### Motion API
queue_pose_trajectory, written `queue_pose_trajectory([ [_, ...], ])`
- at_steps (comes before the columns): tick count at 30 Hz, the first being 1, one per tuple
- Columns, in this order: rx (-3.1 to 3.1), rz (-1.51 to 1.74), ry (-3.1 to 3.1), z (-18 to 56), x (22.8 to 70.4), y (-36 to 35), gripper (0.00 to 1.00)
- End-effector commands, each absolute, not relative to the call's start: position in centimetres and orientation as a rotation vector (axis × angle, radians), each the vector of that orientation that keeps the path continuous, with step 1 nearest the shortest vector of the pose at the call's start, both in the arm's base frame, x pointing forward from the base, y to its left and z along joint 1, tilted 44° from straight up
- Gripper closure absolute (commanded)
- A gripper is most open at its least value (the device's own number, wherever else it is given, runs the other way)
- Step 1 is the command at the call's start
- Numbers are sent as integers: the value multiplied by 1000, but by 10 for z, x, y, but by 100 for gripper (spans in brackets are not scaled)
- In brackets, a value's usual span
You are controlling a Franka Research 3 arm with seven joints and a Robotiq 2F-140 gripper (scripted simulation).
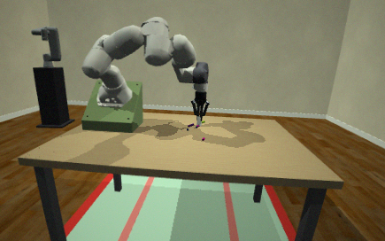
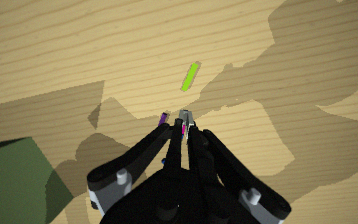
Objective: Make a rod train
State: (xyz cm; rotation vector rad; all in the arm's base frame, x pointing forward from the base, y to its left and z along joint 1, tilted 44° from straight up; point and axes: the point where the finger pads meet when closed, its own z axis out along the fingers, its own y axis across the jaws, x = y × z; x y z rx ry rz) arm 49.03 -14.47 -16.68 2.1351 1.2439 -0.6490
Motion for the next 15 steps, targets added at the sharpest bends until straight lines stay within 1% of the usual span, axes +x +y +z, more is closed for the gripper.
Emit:
queue_pose_trajectory([
  [1, 2138, -643, 1240, -168, 491, -145, 97],
  [11, 2138, -643, 1240, -168, 491, -145, 97],
  [12, 2138, -643, 1240, -168, 491, -145, 95],
  [15, 2138, -643, 1240, -168, 491, -145, 95],
])
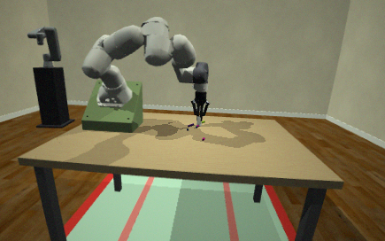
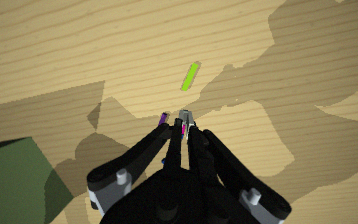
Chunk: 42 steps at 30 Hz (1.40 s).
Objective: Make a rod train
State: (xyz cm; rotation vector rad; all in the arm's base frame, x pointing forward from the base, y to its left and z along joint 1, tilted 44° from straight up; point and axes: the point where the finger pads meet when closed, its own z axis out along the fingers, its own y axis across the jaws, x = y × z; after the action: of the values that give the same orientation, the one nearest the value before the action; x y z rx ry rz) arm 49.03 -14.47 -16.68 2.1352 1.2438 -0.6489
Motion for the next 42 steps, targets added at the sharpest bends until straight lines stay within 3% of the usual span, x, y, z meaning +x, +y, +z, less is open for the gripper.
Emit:
queue_pose_trajectory([
  [1, 2138, -643, 1240, -168, 491, -145, 95],
  [11, 2138, -643, 1240, -168, 491, -145, 85],
  [42, 2138, -643, 1240, -121, 499, -101, 85],
])
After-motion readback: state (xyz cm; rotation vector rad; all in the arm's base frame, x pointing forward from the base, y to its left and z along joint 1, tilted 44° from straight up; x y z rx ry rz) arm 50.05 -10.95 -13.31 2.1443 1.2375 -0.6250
